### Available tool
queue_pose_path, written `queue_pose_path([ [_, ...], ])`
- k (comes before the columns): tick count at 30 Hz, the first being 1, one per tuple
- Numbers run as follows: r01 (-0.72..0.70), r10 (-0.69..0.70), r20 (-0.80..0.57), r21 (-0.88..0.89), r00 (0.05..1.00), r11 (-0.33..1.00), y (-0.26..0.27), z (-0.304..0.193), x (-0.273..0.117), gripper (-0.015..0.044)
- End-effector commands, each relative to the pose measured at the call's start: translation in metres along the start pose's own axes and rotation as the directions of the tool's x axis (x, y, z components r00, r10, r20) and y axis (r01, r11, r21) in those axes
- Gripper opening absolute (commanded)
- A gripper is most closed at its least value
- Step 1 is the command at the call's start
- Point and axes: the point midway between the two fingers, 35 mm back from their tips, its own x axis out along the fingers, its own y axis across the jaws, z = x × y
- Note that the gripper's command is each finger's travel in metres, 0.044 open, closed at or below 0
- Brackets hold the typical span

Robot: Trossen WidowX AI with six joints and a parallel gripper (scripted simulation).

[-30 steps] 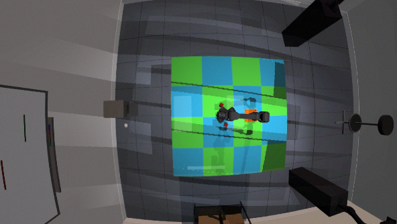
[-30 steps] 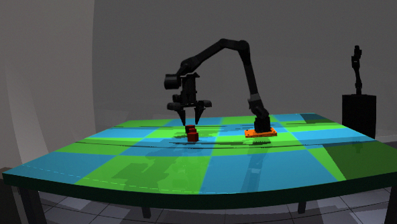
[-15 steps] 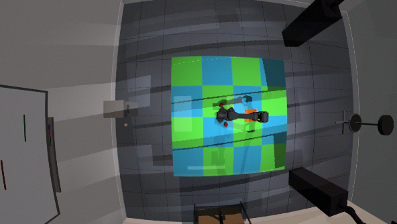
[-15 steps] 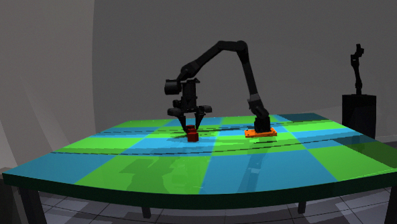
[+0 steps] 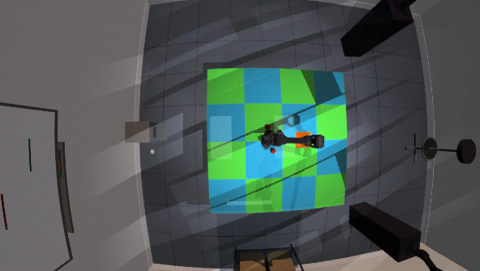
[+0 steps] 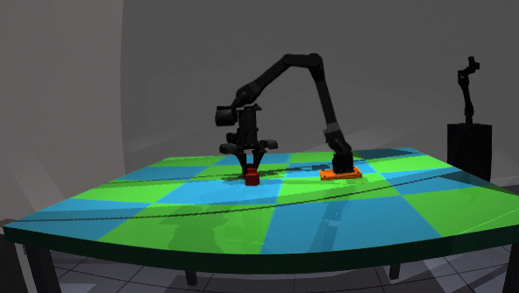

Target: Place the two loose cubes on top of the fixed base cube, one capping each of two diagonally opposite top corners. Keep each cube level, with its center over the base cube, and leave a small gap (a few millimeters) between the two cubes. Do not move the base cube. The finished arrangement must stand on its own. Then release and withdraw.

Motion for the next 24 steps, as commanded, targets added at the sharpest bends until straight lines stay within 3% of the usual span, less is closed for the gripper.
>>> queue_pose_path([
  [1, 0.001, -0.001, -0.006, 0.003, 1.0, 1.0, 0.002, 0.0, -0.007, 0.0105],
  [24, 0.0, 0.0, -0.006, 0.003, 1.0, 1.0, 0.004, 0.002, -0.08, 0.0105],
])
